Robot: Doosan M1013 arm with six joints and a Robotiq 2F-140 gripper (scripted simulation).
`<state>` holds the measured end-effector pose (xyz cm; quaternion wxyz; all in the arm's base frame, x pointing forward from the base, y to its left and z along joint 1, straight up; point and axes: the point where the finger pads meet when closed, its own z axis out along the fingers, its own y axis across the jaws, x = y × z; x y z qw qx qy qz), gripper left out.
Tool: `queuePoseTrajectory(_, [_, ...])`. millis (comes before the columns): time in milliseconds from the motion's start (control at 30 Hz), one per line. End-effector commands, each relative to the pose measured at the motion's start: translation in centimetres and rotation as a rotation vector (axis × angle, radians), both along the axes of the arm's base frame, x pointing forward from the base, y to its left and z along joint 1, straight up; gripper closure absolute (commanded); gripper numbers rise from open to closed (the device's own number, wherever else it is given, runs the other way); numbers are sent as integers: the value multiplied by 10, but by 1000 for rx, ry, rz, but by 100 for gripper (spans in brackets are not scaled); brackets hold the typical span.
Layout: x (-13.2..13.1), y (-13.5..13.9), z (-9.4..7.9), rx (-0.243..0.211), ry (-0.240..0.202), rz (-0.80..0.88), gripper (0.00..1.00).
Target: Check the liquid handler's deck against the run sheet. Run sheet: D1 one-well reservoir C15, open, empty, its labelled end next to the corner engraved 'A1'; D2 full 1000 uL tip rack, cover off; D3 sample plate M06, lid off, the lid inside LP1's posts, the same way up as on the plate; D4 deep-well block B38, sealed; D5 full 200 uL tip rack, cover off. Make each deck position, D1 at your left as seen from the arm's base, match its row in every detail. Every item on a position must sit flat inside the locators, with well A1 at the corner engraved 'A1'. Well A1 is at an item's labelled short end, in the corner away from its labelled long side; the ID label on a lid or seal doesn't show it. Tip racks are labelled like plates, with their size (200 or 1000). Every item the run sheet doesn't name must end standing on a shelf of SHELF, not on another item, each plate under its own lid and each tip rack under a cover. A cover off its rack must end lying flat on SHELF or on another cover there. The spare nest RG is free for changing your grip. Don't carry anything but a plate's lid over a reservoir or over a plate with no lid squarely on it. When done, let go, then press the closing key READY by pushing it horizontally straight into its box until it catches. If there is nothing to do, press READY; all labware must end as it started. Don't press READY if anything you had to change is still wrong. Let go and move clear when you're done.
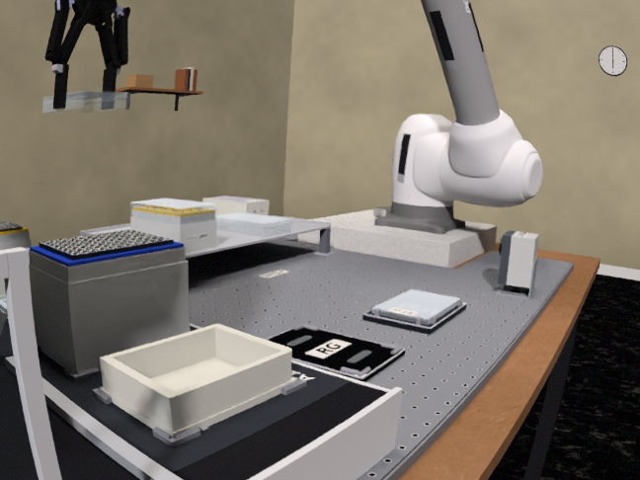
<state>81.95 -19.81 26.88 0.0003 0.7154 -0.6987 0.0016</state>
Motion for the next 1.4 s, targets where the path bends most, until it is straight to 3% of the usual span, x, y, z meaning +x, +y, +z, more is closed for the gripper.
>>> queuePoseTrajectory(0, [0, 16, 1, 0, -2, 0, 90])
queuePoseTrajectory(400, [1, 50, 1, 0, -2, 0, 90])
queuePoseTrajectory(767, [2, 104, 1, 0, -2, 0, 90])
queuePoseTrajectory(967, [2, 109, 1, 0, -2, 2, 90])
queuePoseTrajectory(1367, [3, 169, 1, 0, -2, 2, 90])
